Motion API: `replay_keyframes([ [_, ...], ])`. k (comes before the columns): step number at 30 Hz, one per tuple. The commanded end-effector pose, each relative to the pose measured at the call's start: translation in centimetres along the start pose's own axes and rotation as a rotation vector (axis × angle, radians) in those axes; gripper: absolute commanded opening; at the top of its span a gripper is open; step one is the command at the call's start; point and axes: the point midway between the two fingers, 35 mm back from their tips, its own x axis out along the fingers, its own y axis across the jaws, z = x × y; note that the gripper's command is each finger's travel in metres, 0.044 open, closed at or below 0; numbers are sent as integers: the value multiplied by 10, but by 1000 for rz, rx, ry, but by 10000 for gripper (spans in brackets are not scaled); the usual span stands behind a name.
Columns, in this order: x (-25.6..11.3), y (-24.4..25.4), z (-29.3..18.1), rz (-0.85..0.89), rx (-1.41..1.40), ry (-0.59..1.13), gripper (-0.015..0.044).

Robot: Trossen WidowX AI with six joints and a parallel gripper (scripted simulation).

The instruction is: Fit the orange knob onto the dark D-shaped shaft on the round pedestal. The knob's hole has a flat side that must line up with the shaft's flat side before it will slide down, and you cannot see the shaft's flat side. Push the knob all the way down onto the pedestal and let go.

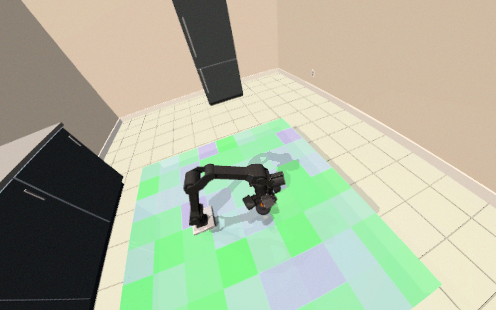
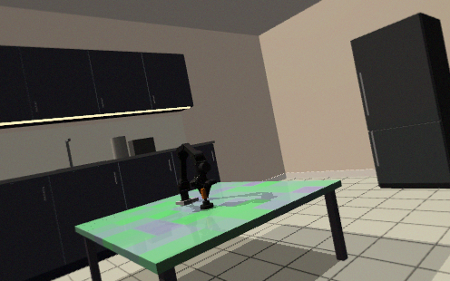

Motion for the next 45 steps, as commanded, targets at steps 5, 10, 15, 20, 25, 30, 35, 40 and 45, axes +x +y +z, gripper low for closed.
replay_keyframes([
  [5,-4,-2,0,5,198,-3,0],
  [10,-2,-5,-1,5,198,-3,0],
  [15,2,-6,-1,5,198,-3,0],
  [20,3,-5,-1,5,198,-3,0],
  [25,3,-4,-1,5,198,-3,0],
  [30,0,-4,-1,5,198,-3,0],
  [35,-3,-2,0,5,207,-3,0],
  [40,-4,0,0,5,367,-3,0],
  [45,-2,0,0,5,407,-2,0],
])
